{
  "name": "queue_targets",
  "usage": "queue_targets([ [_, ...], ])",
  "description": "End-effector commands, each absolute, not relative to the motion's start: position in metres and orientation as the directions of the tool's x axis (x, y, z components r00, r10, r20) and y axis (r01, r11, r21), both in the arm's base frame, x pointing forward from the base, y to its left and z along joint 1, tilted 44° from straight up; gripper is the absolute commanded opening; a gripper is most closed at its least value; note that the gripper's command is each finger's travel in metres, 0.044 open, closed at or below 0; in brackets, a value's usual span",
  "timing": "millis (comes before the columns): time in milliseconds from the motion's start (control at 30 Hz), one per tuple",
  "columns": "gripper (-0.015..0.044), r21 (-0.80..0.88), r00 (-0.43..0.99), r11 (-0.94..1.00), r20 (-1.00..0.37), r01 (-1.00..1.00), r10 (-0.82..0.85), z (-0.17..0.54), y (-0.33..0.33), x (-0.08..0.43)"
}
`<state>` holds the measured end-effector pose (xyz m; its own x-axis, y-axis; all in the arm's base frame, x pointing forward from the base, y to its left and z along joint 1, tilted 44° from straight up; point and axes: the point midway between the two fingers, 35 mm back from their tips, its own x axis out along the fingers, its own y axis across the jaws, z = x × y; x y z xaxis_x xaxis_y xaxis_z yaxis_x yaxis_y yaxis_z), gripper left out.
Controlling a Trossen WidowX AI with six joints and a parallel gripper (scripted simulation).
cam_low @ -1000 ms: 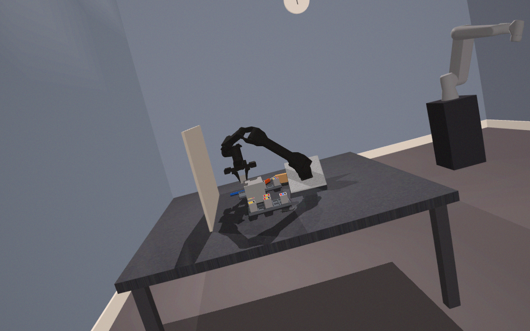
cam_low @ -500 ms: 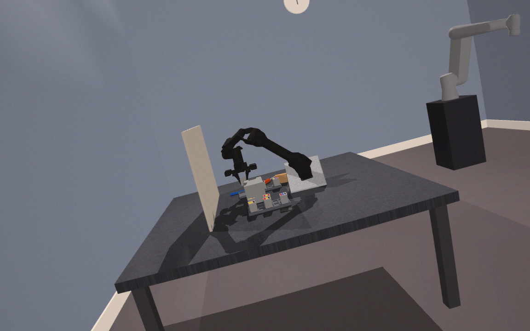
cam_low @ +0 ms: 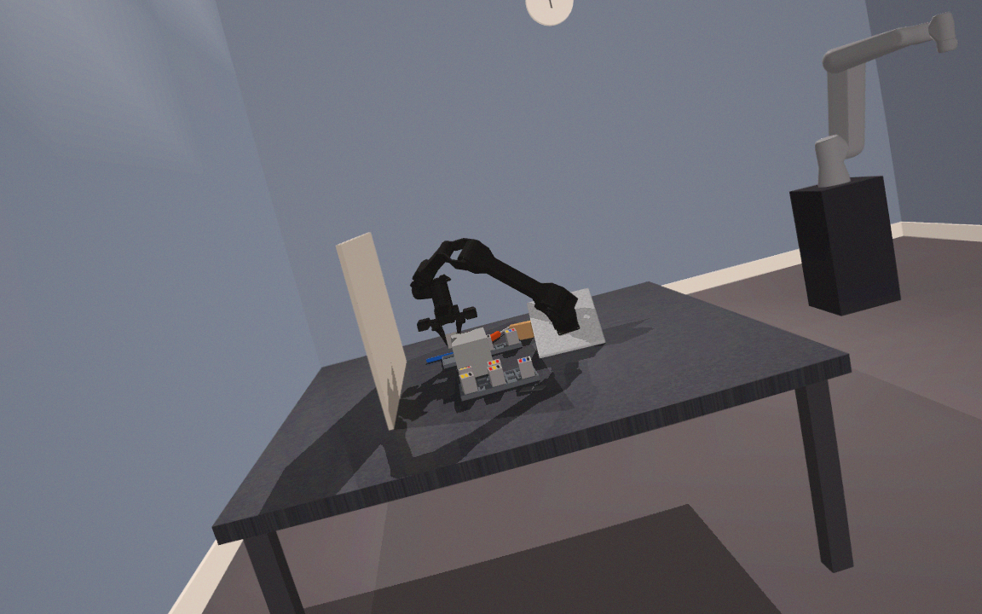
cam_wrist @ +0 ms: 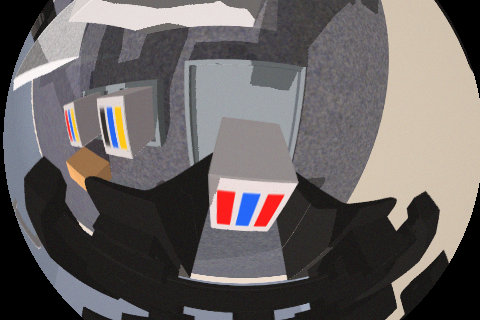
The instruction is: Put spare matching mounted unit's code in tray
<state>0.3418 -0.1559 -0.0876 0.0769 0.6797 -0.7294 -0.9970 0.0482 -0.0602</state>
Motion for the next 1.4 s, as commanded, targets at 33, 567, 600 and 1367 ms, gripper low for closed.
queue_targets([
  [33,0.0000,-0.057,0.077,0.051,-0.727,-0.997,0.682,-0.091,-0.152,0.342],
  [567,0.0000,-0.058,0.077,0.051,-0.726,-0.997,0.683,-0.100,-0.142,0.342],
  [600,0.0000,-0.058,0.077,0.051,-0.726,-0.997,0.683,-0.101,-0.142,0.342],
  [1367,0.0368,-0.061,0.077,0.048,-0.728,-0.997,0.681,-0.104,-0.139,0.342],
])
